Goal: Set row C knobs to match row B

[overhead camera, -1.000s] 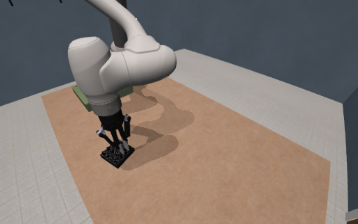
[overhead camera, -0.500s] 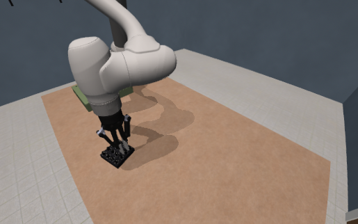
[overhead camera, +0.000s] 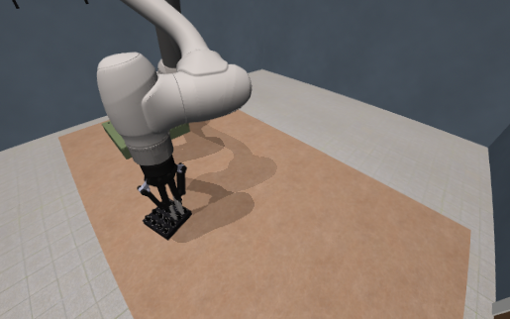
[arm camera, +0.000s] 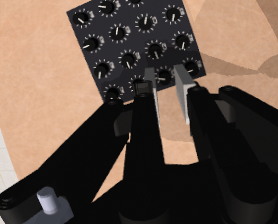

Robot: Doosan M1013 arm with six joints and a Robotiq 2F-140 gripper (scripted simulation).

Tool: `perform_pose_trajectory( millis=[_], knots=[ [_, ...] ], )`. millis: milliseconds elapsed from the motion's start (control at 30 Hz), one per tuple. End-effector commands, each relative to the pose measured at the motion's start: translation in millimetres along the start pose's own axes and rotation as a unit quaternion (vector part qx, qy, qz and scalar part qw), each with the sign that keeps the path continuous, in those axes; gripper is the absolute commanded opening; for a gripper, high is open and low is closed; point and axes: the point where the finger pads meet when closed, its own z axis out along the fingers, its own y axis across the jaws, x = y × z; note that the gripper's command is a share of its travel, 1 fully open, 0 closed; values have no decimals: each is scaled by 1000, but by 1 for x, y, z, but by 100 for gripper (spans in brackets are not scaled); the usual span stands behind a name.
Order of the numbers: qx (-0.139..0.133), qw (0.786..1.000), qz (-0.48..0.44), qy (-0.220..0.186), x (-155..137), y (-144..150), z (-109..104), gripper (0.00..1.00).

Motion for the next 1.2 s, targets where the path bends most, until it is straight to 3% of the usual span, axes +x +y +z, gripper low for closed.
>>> perform_pose_trajectory(
  millis=[0, 1167],
  knots=[
    [0, 1000, 0, 0, 0, 0, 0, 12],
    [0, 1000, 0, 0, 0, 0, 14, 12]
  ],
)
